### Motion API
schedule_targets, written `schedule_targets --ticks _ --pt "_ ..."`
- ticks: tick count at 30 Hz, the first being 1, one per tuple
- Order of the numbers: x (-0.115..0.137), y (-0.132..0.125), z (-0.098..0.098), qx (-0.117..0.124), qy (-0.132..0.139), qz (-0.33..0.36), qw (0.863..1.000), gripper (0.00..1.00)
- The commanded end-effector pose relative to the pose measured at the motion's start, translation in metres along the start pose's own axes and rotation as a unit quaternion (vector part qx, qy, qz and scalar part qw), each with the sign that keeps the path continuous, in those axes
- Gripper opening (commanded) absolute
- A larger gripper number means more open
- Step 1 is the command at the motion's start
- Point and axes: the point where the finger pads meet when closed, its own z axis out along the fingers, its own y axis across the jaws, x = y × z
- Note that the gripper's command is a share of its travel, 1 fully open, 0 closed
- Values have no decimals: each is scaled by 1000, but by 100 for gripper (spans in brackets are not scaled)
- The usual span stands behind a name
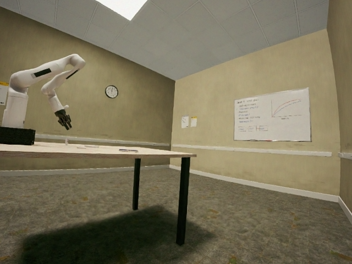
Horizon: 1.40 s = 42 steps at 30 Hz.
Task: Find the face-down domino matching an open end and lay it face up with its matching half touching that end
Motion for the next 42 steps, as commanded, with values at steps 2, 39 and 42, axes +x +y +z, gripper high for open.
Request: schedule_targets --ticks 2,39,42 --pt "0 0 0 9 -13 -13 1000 48" --pt "2 0 2 74 -94 -102 987 48" --pt "2 0 2 77 -99 -107 986 48"
